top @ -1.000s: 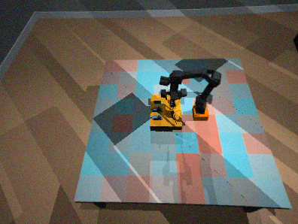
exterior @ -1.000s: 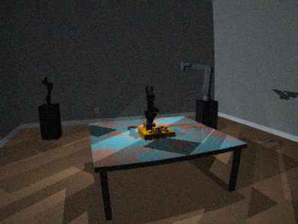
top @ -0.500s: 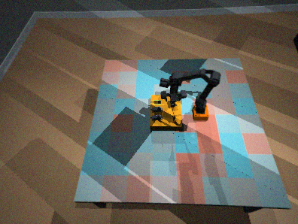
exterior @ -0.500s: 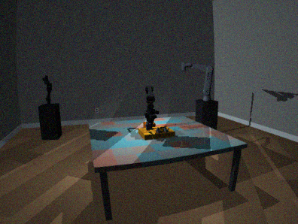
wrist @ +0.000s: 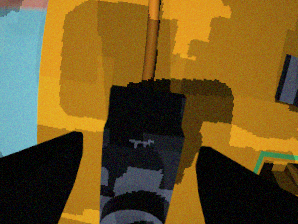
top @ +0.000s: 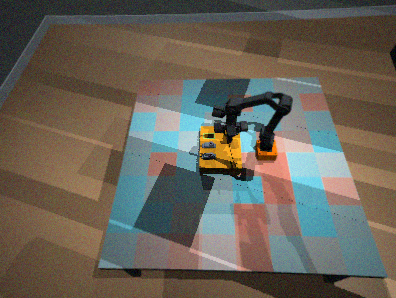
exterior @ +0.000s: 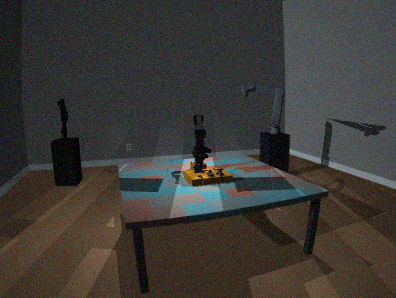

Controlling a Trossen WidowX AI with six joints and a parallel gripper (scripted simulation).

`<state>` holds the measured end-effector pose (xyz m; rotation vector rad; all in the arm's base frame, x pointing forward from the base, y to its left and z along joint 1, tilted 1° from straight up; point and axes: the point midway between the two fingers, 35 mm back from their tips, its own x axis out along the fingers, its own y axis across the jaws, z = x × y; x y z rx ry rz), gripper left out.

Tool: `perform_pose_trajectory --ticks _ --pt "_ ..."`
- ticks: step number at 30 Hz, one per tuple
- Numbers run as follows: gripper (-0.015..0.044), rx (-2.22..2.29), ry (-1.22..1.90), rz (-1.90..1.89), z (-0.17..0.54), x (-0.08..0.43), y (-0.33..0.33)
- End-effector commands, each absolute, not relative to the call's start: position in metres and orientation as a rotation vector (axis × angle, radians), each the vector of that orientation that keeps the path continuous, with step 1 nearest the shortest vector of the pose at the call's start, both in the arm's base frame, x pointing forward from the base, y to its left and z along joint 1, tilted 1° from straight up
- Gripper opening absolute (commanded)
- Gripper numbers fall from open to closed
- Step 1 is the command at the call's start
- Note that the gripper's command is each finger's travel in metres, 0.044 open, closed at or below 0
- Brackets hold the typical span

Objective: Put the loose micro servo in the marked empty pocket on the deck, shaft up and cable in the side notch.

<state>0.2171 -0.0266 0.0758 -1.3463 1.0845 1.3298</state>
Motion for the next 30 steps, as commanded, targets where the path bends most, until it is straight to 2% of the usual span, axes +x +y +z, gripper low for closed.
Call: perform_pose_trajectory --ticks 1,2,7,10,17,30 --pt "0.0125 -1.346 1.092 1.323 0.075 0.217 -0.027" --pt "0.0099 -1.346 1.092 1.323 0.075 0.217 -0.027" --pt "0.0065 -1.346 1.092 1.323 0.075 0.217 -0.027" --pt "0.0000 -1.346 1.092 1.323 0.080 0.217 -0.027" --pt "0.0000 -1.346 1.092 1.323 0.105 0.211 -0.027" --pt "0.0000 -1.346 1.092 1.323 0.105 0.216 -0.027"
